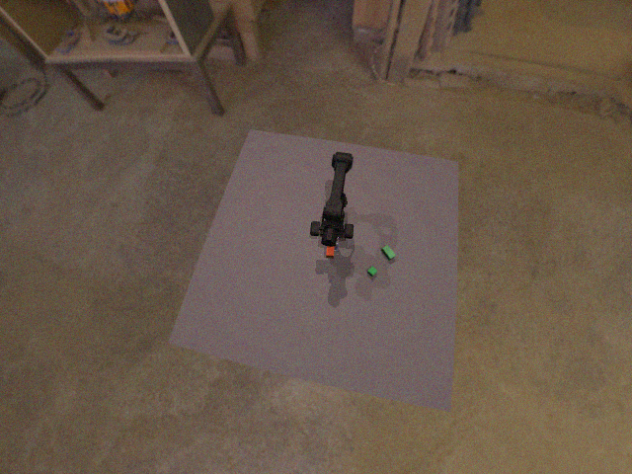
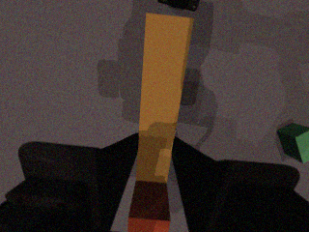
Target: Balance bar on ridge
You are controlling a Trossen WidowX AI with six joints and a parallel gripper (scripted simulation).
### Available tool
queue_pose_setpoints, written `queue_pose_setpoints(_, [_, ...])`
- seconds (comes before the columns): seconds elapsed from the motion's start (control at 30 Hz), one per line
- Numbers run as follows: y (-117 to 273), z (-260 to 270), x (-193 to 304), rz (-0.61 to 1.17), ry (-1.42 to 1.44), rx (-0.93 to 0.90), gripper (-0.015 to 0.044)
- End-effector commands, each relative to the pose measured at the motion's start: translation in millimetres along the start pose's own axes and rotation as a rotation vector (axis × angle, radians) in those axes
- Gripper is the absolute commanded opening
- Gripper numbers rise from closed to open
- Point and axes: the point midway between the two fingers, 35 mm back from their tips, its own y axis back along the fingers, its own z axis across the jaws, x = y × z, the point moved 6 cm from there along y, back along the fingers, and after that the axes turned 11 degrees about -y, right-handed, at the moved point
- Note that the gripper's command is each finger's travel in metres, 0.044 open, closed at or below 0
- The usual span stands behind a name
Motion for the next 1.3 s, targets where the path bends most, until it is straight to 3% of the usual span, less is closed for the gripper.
queue_pose_setpoints(0.0, [0,-8,-10,0.005,-0.004,0.002,0.0])
queue_pose_setpoints(1.27, [-45,-15,-19,0.004,-0.004,0.002,0.0])
